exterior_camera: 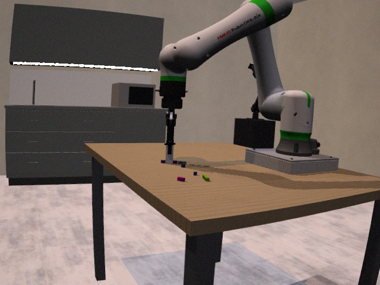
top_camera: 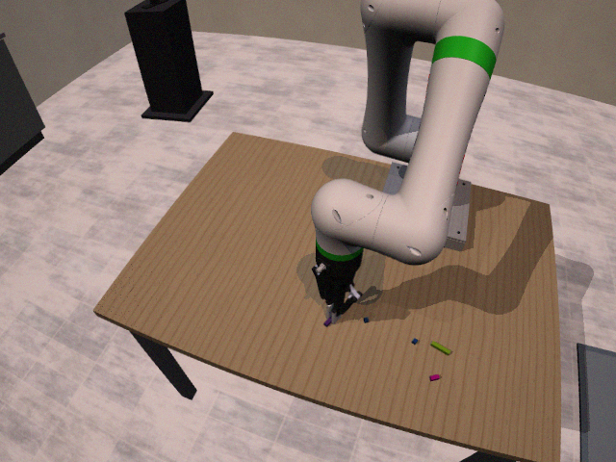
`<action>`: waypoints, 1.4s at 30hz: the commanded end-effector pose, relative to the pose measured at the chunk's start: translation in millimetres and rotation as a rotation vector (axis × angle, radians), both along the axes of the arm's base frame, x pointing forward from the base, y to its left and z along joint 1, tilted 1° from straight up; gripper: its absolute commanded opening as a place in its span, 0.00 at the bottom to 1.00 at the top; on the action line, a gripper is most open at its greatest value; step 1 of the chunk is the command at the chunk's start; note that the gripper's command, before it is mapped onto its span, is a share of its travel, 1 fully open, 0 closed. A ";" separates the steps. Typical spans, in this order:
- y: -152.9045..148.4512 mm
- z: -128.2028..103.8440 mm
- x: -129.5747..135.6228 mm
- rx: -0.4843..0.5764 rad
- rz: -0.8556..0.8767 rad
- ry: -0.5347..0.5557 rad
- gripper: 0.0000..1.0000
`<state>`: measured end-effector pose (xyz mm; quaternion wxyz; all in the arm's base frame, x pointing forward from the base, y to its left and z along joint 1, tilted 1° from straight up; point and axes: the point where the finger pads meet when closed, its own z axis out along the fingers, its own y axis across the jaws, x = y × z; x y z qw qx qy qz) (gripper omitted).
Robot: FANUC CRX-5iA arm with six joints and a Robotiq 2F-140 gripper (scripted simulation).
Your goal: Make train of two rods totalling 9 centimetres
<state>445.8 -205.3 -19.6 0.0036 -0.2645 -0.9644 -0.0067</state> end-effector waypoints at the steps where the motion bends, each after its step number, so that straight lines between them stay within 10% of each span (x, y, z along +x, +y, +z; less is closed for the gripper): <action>1: -0.1 -0.2 0.2 0.000 0.000 0.000 0.03; 42: -0.1 -0.3 0.2 0.000 0.000 0.000 0.08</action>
